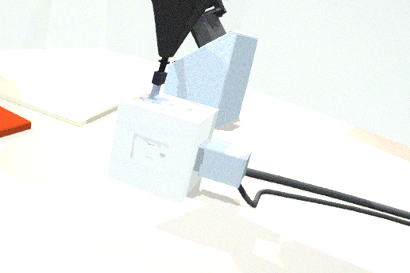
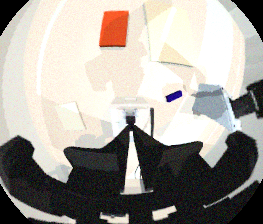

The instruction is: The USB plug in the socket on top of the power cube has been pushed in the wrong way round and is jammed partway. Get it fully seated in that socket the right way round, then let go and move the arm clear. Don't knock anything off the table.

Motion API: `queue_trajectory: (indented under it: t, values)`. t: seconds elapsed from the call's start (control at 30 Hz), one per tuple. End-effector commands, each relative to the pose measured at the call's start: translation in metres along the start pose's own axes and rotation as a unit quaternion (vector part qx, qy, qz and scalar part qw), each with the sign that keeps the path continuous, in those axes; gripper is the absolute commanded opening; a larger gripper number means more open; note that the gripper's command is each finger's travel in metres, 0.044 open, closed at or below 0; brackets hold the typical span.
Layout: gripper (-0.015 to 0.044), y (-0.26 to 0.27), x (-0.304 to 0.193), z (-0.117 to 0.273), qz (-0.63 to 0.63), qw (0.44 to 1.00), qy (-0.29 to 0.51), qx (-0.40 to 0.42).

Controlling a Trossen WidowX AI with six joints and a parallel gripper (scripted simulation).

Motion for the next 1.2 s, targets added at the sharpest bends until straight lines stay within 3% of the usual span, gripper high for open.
queue_trajectory:
  t: [0.0, 1.17]
  values:
    - [0.0000, 0.0000, -0.0003, -0.0013, 0.003, 1.000, 0.001, -0.001]
    - [0.0000, -0.0001, 0.0000, -0.0055, 0.003, 1.000, 0.001, -0.001]
Point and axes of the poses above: the point midway between the two fingers, 35 mm back from their tips, its own z axis back along the fingers, its own y axis across the jaws, x = y × z, the point moved 10 cm from there along z, back along the fingers, and after that the axes turned 15 degrees about z, right-handed, at the moved point
